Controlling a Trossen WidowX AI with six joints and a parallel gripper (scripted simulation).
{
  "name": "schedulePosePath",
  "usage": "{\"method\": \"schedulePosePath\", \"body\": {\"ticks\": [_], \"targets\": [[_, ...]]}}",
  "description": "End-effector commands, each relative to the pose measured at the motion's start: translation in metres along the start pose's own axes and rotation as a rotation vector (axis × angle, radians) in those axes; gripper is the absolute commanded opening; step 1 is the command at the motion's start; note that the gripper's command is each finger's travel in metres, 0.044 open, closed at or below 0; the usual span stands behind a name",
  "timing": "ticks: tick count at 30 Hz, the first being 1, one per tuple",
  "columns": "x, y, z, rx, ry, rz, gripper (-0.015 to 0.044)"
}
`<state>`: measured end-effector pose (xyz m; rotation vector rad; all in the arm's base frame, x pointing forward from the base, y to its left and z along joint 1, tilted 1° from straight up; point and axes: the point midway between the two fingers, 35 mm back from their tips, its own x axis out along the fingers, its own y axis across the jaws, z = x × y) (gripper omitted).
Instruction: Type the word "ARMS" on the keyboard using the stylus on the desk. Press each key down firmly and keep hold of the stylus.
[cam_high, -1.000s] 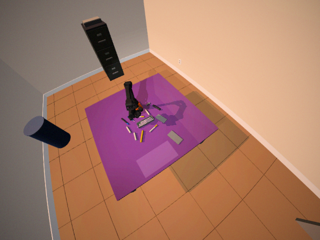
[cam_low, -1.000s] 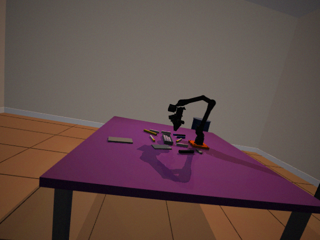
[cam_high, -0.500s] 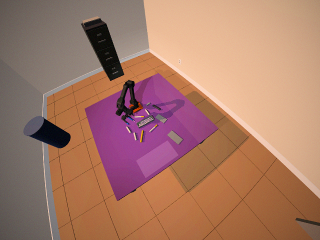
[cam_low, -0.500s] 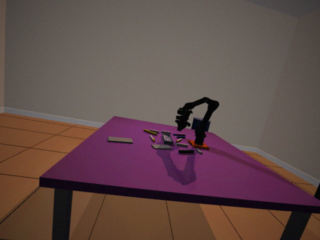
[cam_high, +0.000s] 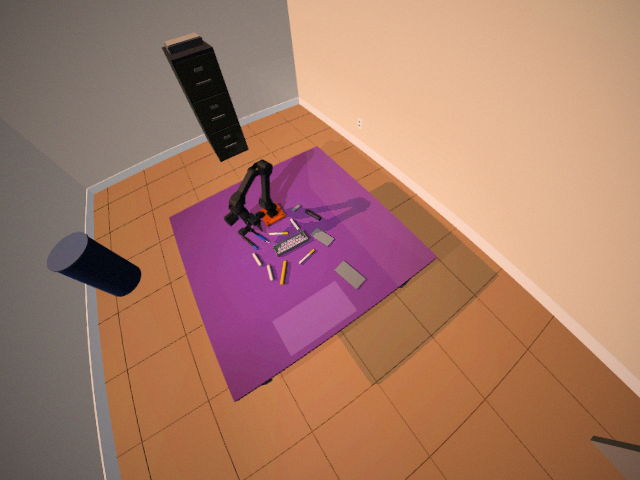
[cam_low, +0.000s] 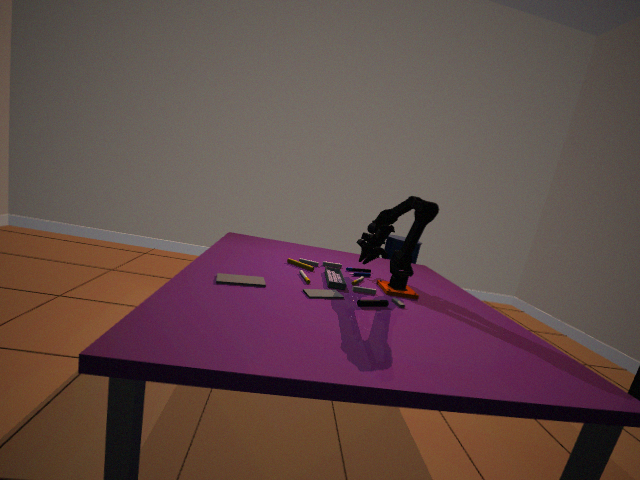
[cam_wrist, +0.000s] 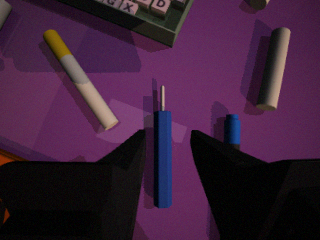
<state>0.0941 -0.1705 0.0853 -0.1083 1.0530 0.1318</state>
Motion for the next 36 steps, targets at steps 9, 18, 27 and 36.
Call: {"method": "schedulePosePath", "body": {"ticks": [9,18,27,36], "targets": [[0.008,0.000,-0.005,-0.008,-0.009,-0.003,0.0150],[0.014,0.000,-0.009,-0.007,-0.009,-0.003,0.0150],[0.020,0.000,-0.013,-0.007,-0.009,-0.003,0.0150],[0.025,0.000,-0.016,-0.007,-0.009,-0.003,0.0150]]}}
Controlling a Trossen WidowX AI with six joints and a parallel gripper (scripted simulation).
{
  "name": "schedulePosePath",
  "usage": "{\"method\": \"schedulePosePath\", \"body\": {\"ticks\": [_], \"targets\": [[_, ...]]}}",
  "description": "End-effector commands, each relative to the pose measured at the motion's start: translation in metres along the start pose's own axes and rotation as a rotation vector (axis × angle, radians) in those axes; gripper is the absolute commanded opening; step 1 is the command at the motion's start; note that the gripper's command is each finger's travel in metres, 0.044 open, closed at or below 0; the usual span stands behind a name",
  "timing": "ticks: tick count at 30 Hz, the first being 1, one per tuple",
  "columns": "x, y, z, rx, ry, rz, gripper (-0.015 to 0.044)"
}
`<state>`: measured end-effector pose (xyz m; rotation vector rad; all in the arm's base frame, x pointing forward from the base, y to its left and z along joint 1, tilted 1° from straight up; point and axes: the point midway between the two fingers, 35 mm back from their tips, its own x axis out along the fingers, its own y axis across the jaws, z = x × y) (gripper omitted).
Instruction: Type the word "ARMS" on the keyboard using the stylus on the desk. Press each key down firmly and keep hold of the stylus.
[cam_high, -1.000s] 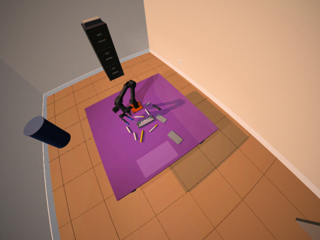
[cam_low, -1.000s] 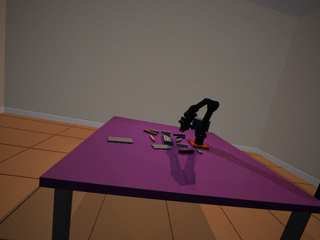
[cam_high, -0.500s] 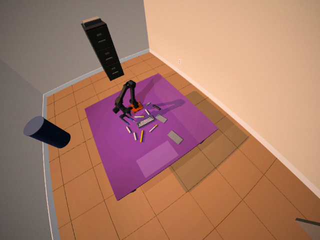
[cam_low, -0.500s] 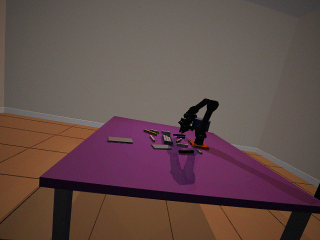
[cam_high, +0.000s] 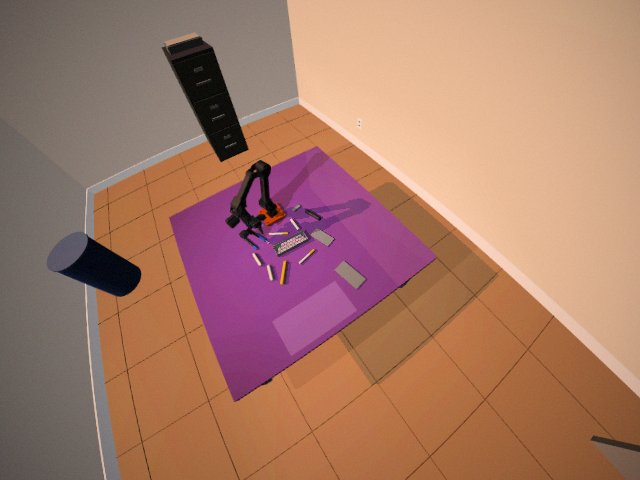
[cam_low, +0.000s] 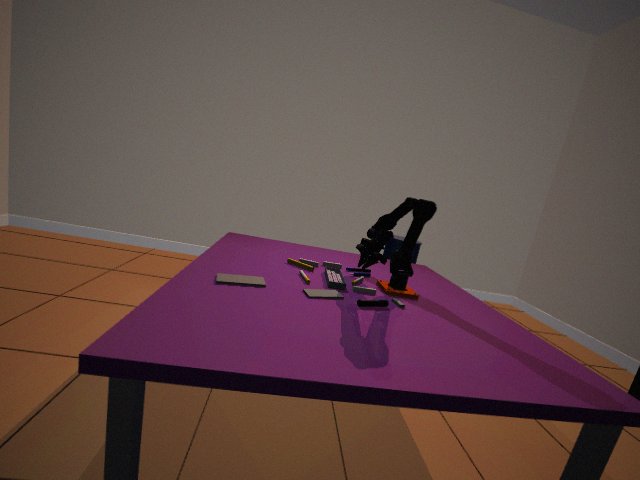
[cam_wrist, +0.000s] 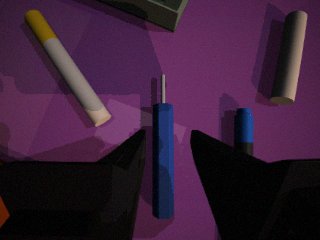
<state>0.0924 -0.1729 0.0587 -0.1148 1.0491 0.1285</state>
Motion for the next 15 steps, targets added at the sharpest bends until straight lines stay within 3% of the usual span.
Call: {"method": "schedulePosePath", "body": {"ticks": [1,15], "targets": [[0.0039,0.0010,-0.0016,-0.004,-0.006,0.003,0.0150],[0.0131,0.0008,-0.0071,-0.004,-0.006,0.003,0.0150]]}}
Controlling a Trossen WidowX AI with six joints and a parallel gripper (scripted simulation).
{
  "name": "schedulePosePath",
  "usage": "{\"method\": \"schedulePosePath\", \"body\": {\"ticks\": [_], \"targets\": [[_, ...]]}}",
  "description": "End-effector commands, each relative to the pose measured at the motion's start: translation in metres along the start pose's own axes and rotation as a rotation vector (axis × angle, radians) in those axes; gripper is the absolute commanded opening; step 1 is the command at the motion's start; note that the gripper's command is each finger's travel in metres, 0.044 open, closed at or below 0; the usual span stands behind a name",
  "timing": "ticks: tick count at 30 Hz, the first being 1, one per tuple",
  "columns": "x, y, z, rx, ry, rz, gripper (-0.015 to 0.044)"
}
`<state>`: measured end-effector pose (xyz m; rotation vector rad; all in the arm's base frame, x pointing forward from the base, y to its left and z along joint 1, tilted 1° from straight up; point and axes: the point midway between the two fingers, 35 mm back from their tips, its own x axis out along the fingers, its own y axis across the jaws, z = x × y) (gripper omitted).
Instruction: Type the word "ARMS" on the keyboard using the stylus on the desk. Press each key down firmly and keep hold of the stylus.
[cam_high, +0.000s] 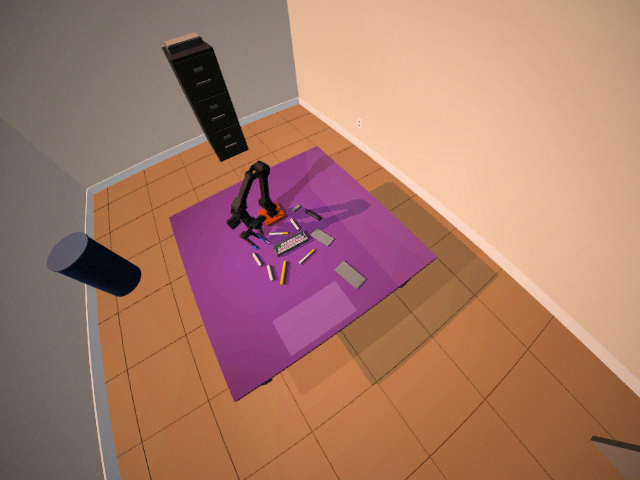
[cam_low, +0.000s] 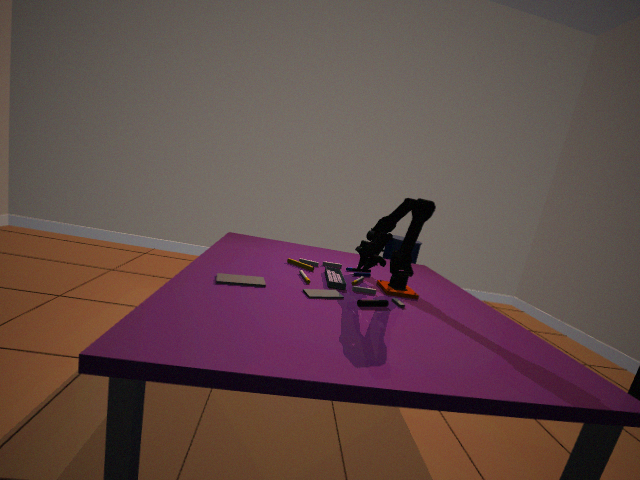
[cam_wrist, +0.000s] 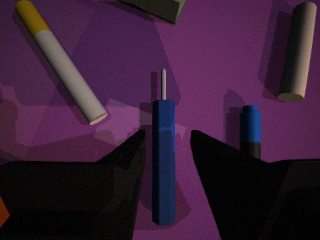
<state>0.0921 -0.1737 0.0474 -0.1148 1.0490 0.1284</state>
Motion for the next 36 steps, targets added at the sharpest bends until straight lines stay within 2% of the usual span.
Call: {"method": "schedulePosePath", "body": {"ticks": [1,29,34,36], "targets": [[0.004,0.001,-0.001,-0.004,-0.006,0.004,0.0150],[0.020,0.001,-0.011,-0.003,-0.006,0.004,0.0150],[0.018,0.001,-0.010,0.001,-0.001,0.002,0.0019],[0.018,0.001,-0.010,0.001,-0.001,0.002,0.0005]]}}
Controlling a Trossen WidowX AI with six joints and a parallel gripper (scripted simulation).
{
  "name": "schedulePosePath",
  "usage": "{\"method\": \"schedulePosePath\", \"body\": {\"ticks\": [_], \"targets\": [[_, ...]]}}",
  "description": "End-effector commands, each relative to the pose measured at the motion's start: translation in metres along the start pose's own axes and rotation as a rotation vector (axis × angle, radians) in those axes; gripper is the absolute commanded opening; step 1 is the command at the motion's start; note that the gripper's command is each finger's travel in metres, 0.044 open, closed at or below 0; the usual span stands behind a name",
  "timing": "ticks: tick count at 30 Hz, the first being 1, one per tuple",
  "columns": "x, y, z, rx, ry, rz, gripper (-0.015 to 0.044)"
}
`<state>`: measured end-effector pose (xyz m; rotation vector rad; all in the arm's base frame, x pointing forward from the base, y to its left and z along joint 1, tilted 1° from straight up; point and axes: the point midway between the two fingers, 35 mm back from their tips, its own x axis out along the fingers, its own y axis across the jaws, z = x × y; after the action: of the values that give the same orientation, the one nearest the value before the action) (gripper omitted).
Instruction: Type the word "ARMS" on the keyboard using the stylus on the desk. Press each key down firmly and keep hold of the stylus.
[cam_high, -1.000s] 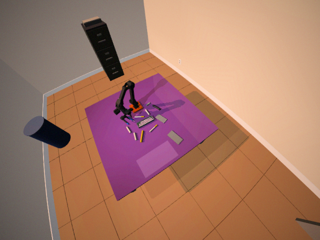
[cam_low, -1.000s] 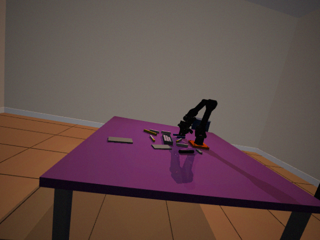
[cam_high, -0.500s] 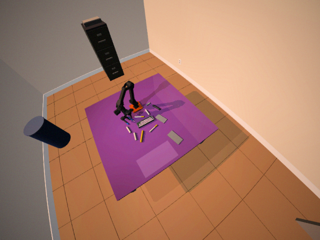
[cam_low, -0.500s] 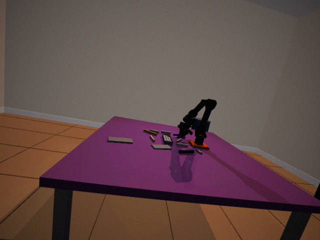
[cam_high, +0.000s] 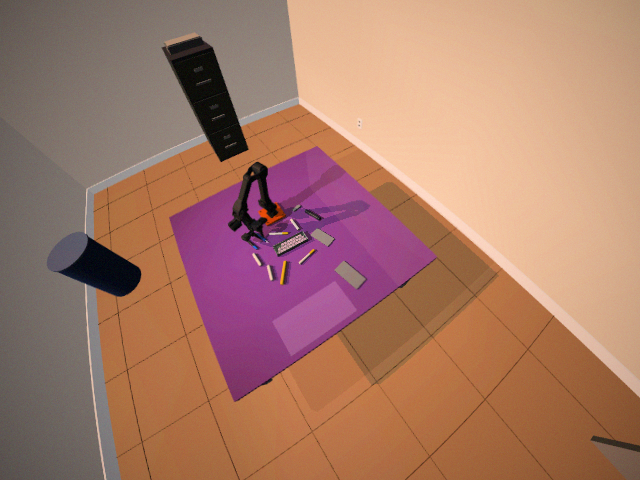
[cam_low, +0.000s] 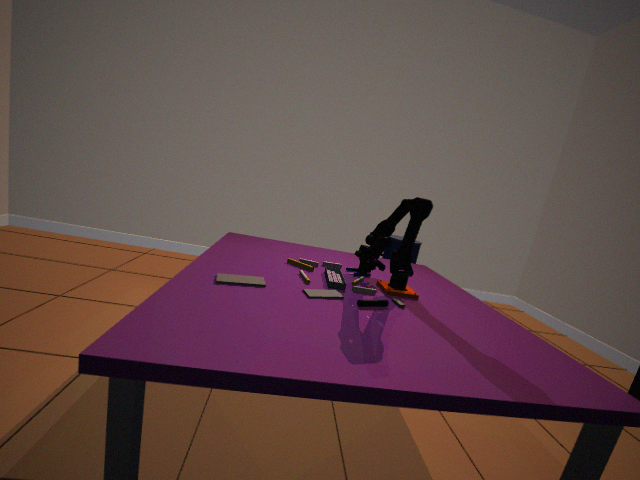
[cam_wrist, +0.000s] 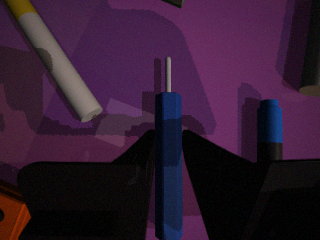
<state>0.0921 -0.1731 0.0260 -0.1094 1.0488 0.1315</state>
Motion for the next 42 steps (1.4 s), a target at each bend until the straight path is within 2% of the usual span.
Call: {"method": "schedulePosePath", "body": {"ticks": [1,9,20,29,42], "targets": [[0.000,-0.001,0.000,-0.002,0.000,-0.003,0.0000],[-0.003,-0.001,0.001,-0.002,0.000,-0.003,0.0000],[-0.044,0.000,0.025,-0.001,0.000,-0.001,0.0000],[-0.039,0.001,0.025,-0.010,0.015,0.013,0.0000],[-0.023,0.015,0.034,-0.119,0.183,0.125,0.0000]]}}
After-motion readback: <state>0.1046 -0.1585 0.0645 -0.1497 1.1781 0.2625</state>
